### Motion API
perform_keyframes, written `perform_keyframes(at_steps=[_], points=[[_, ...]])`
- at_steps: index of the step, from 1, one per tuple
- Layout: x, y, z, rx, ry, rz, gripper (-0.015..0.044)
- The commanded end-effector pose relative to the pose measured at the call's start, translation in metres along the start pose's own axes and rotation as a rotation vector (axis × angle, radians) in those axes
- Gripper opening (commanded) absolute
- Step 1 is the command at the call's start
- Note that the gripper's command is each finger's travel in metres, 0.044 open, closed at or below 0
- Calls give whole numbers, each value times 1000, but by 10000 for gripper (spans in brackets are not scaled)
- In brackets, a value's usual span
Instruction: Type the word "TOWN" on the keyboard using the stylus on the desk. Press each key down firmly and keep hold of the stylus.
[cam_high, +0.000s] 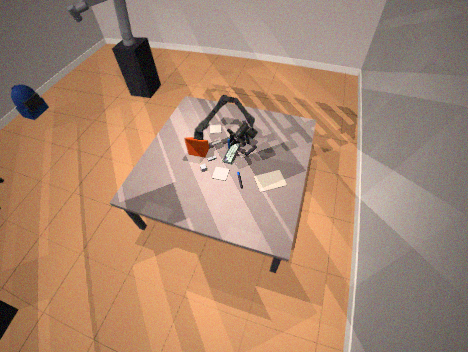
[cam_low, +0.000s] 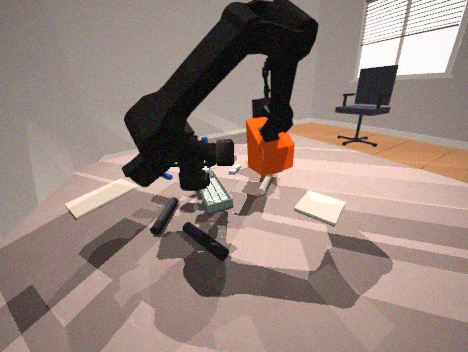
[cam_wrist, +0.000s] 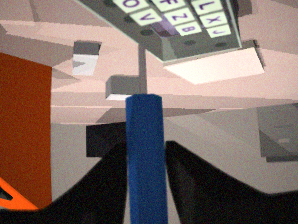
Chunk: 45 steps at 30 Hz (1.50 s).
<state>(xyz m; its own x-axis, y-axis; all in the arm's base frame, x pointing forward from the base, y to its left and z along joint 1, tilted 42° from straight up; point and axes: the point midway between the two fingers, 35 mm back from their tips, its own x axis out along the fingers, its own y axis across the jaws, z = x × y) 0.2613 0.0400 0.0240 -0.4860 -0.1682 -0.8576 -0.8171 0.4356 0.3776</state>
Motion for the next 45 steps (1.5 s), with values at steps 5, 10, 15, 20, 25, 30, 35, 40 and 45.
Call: perform_keyframes(at_steps=[5, 10, 15, 20, 25, 30, 35, 40, 45], points=[[-20, -8, 10, 0, -3, -4, 0], [-33, -11, 16, -2, -3, -6, 0], [-30, -12, 23, -2, -3, -6, 0], [-24, -11, 34, -3, -3, -6, 0], [-24, -11, 34, -3, -3, -6, 0], [-24, -11, 34, -3, -3, -6, 0], [-25, -12, 34, -3, -3, -6, 53], [-25, -13, 36, -3, -4, -6, 81], [-24, -13, 37, -3, -4, -6, 81]])
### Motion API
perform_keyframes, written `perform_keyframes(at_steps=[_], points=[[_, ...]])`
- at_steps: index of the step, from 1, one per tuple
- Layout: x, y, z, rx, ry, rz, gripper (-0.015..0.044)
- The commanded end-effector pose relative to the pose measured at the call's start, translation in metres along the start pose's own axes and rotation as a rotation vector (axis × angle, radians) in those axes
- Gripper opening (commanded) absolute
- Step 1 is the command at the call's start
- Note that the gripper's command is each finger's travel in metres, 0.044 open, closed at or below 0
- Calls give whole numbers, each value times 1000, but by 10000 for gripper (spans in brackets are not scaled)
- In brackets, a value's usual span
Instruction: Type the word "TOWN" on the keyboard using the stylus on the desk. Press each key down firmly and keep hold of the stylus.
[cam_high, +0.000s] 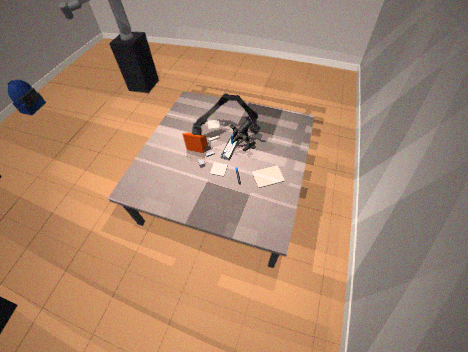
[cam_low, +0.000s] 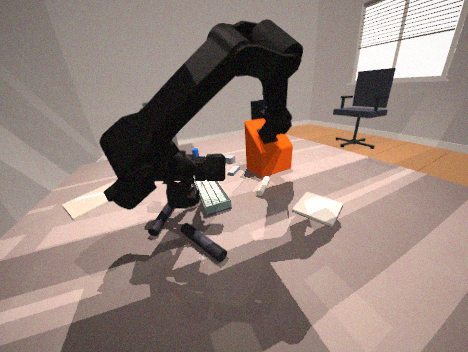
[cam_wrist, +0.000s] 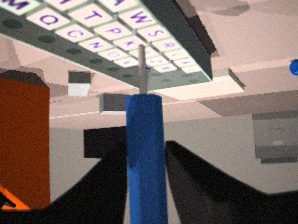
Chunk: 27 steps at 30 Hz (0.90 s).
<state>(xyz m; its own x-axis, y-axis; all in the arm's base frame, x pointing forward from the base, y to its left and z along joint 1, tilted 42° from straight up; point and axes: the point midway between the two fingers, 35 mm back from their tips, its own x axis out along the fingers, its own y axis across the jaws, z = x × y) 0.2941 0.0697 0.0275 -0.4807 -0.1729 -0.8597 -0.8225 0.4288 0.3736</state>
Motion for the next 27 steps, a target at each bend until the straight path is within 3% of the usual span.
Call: perform_keyframes(at_steps=[1, 27], points=[[0, 0, 2, 4, -5, 1, 81], [6, 0, 13, 3, -6, 2, 81]])
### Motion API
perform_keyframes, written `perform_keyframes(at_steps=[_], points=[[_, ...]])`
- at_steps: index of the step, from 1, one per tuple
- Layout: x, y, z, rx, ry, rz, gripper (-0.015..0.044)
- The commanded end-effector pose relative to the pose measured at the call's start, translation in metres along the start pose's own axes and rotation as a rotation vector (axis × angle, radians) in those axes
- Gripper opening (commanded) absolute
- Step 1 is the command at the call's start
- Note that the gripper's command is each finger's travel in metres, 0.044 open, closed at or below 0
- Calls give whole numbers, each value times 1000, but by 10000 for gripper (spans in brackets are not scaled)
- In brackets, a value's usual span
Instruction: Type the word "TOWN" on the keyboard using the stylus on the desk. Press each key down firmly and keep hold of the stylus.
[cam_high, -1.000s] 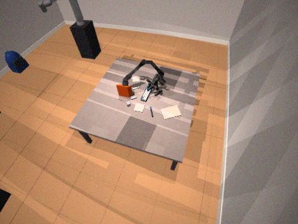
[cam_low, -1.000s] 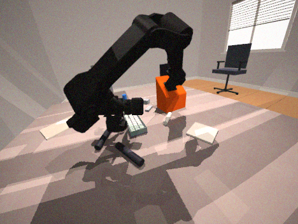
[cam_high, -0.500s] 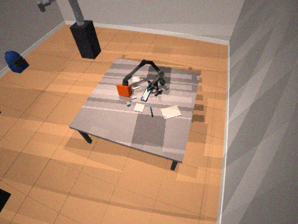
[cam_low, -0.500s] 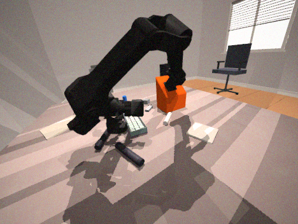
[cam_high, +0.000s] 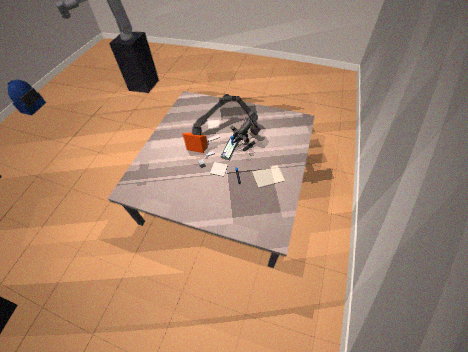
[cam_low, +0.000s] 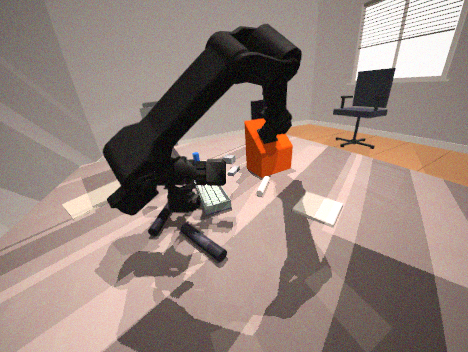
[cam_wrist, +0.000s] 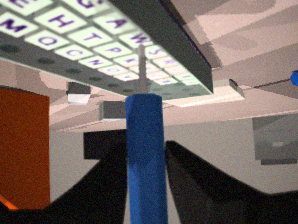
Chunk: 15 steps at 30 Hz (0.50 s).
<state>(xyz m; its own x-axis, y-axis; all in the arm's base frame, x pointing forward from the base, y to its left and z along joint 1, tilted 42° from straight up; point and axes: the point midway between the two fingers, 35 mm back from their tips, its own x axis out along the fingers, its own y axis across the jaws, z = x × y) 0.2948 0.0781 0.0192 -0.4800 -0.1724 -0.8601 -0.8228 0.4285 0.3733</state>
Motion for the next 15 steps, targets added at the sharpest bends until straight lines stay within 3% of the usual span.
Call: perform_keyframes(at_steps=[1, 15], points=[[1, 0, 3, 4, -5, 2, 81], [4, 0, 8, 3, -5, 2, 81]])
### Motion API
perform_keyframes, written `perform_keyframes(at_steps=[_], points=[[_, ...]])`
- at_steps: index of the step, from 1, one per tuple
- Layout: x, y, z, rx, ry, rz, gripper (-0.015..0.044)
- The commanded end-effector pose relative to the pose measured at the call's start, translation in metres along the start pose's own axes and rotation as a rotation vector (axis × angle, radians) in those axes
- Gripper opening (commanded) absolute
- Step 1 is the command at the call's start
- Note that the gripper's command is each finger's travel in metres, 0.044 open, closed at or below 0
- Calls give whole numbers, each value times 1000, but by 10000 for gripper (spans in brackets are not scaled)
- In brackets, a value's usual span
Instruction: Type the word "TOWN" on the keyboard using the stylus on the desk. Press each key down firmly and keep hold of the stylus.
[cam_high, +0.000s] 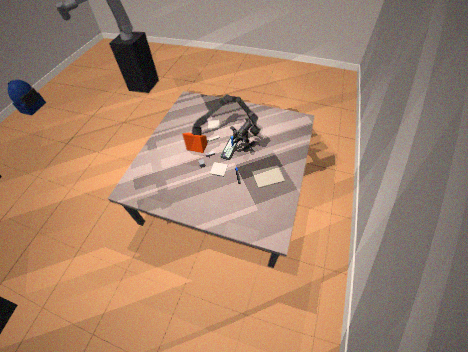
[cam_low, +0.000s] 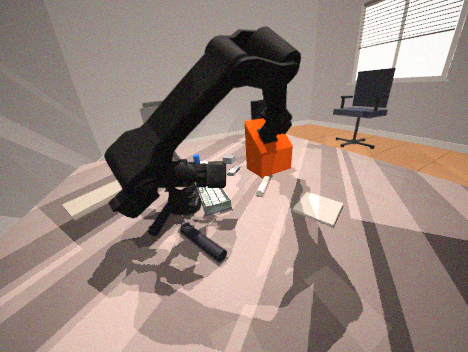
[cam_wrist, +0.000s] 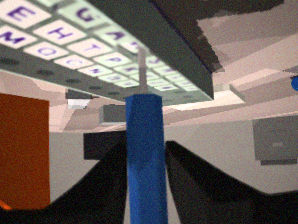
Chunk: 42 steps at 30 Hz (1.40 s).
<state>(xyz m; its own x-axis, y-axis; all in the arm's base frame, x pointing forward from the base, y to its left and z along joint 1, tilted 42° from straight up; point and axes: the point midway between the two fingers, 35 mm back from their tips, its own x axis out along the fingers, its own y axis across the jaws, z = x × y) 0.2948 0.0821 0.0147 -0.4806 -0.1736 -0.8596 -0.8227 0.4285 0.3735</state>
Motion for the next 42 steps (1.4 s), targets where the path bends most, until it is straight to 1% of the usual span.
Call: perform_keyframes(at_steps=[1, 9, 16, 21, 28, 29, 30, 42], points=[[0, 0, 1, 3, -6, 2, 81], [-1, 0, -1, 4, -6, 2, 81], [-19, 0, -32, 4, -5, 1, 81], [-18, -1, -31, 14, -12, 6, 84], [-18, -1, -31, 14, -12, 6, 38], [-18, 0, -31, 13, -12, 6, 12], [-17, 0, -32, 13, -12, 6, 0], [2, 20, -46, 6, -5, 4, 0]])
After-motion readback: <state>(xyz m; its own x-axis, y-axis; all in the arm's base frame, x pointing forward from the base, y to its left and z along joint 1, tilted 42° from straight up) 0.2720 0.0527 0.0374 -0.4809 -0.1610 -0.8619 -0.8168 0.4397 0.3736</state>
